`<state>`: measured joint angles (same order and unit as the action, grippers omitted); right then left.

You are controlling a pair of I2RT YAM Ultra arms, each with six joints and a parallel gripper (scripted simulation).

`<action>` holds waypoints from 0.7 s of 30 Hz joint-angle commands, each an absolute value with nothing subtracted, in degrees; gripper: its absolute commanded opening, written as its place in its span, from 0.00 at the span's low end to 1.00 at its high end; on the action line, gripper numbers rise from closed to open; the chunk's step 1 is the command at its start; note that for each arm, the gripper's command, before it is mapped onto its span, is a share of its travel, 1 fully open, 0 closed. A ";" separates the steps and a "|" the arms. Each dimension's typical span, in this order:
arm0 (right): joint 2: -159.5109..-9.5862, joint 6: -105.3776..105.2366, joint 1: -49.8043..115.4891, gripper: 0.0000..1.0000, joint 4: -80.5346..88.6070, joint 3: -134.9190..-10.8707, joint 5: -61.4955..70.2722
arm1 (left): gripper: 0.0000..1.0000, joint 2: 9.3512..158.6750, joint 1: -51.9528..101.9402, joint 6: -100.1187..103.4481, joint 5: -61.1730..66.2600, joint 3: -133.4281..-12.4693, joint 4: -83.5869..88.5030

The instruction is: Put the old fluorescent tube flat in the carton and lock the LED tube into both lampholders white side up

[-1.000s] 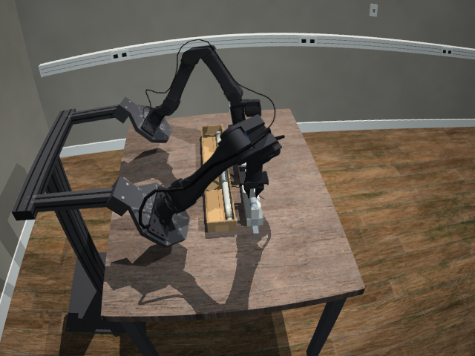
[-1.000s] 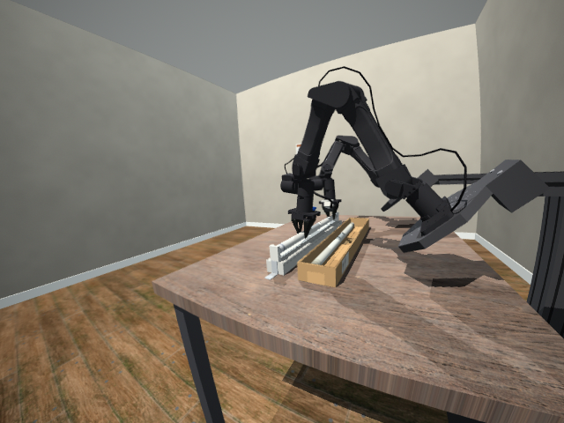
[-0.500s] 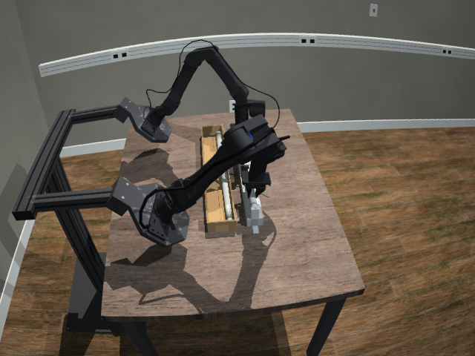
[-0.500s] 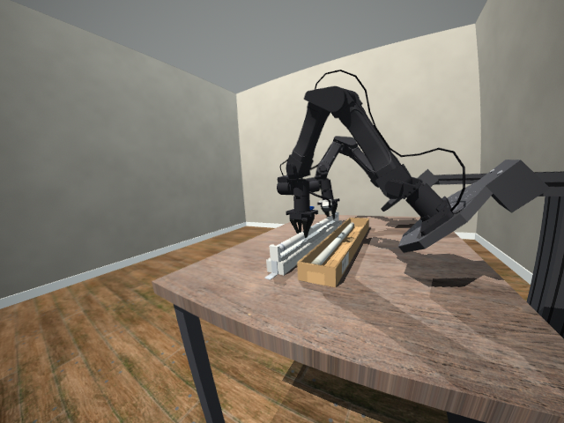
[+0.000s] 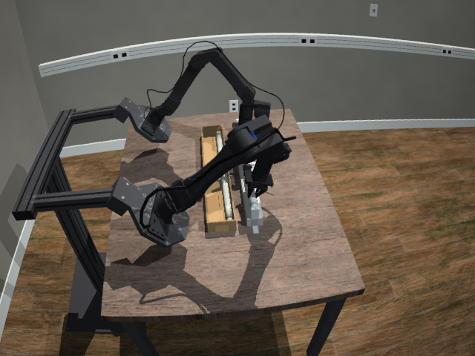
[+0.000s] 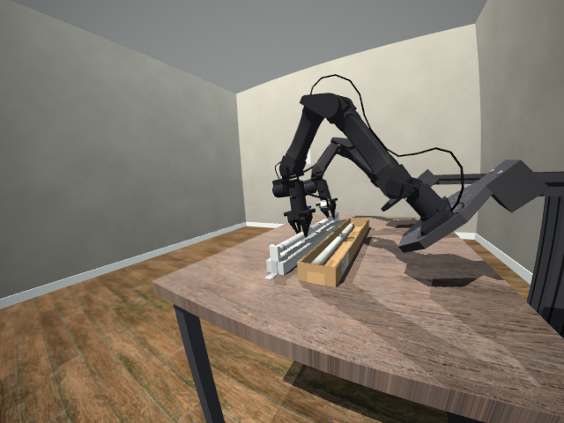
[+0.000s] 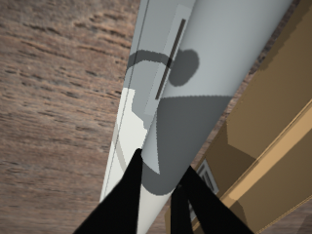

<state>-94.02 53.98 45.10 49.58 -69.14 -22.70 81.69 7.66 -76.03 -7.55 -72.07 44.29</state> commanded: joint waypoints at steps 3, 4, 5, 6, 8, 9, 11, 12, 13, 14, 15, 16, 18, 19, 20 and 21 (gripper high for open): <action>-95.73 54.18 43.85 0.11 53.86 -73.84 -19.45 | 0.11 83.95 6.86 -75.78 -5.76 -77.17 48.90; -96.14 54.31 43.64 0.11 54.58 -74.52 -19.04 | 0.11 84.46 6.75 -75.87 -5.55 -78.01 49.80; -96.52 54.43 43.46 0.11 55.10 -75.15 -18.74 | 0.11 84.93 6.66 -75.98 -5.37 -78.76 50.46; -96.89 54.45 43.28 0.11 55.64 -75.75 -18.44 | 0.11 85.40 6.57 -76.11 -5.21 -79.51 51.14; -97.65 54.52 42.91 0.11 56.95 -77.00 -17.71 | 0.11 86.36 6.39 -76.45 -4.83 -81.04 52.76; -98.05 54.55 42.72 0.11 57.67 -77.65 -17.30 | 0.11 86.86 6.30 -76.60 -4.62 -81.85 53.66; -98.86 54.64 42.33 0.11 59.05 -78.97 -16.52 | 0.11 87.89 6.11 -76.66 -4.23 -83.49 55.39; -99.26 54.68 42.14 0.11 59.67 -79.62 -16.16 | 0.11 88.40 6.02 -76.70 -4.05 -84.29 56.16; -99.66 54.73 41.96 0.11 60.25 -80.25 -15.83 | 0.11 88.91 5.94 -76.73 -3.88 -85.08 56.90; -100.05 54.77 41.78 0.11 60.84 -80.88 -15.50 | 0.11 89.40 5.85 -76.77 -3.71 -85.87 57.65; -99.60 54.67 42.22 0.11 59.12 -80.94 -16.68 | 0.11 89.05 5.86 -76.74 -4.11 -85.93 55.73; -99.60 54.67 42.22 0.11 59.12 -80.94 -16.68 | 0.11 89.05 5.86 -76.74 -4.11 -85.93 55.73; -100.87 54.89 41.39 0.11 62.27 -82.18 -14.73 | 0.11 90.45 5.74 -76.84 -3.39 -87.50 59.41; -101.30 54.95 41.18 0.11 63.08 -82.86 -14.24 | 0.11 90.99 5.50 -76.87 -3.16 -88.35 60.42; -101.73 55.01 40.99 0.11 63.52 -83.54 -13.98 | 0.11 91.53 5.52 -76.92 -3.00 -89.19 61.02; -102.15 55.06 40.88 0.11 64.02 -84.18 -13.83 | 0.11 92.05 5.45 -76.95 -2.86 -89.99 61.68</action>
<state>-101.47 54.39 41.41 62.50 -81.03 -15.05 91.13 5.98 -76.25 -3.99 -86.72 60.36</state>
